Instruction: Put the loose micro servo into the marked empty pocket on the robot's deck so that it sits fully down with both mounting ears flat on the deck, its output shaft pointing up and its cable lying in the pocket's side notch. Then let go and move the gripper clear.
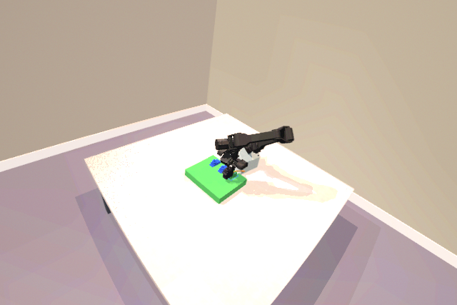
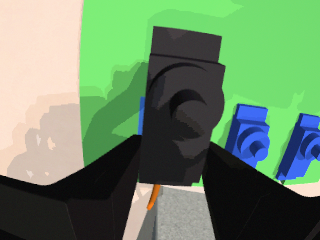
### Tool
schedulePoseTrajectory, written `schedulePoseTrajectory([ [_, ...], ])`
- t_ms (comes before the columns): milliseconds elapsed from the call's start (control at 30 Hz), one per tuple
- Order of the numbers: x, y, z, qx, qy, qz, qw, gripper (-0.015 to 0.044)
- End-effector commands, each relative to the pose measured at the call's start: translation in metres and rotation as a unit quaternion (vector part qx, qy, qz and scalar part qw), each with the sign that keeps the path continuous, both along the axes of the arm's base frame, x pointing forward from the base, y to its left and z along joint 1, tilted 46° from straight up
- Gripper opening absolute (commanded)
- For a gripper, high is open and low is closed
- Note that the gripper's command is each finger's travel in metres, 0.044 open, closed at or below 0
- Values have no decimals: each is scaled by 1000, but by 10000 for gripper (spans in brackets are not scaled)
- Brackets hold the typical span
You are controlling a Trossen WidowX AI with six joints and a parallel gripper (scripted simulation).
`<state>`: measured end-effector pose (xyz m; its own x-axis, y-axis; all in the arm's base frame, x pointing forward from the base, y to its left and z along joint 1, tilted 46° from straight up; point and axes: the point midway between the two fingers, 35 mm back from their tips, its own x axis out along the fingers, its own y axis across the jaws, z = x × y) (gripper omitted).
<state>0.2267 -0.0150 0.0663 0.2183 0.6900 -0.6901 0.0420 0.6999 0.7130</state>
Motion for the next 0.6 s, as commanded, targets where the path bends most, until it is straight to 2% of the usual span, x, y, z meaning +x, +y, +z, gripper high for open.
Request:
schedulePoseTrajectory([
  [0,-16,1,-2,-3,-1,-3,1000,0],
  [267,-50,8,-6,-3,0,-3,1000,0],
  [567,-48,13,-12,-3,0,-3,1000,0],
])
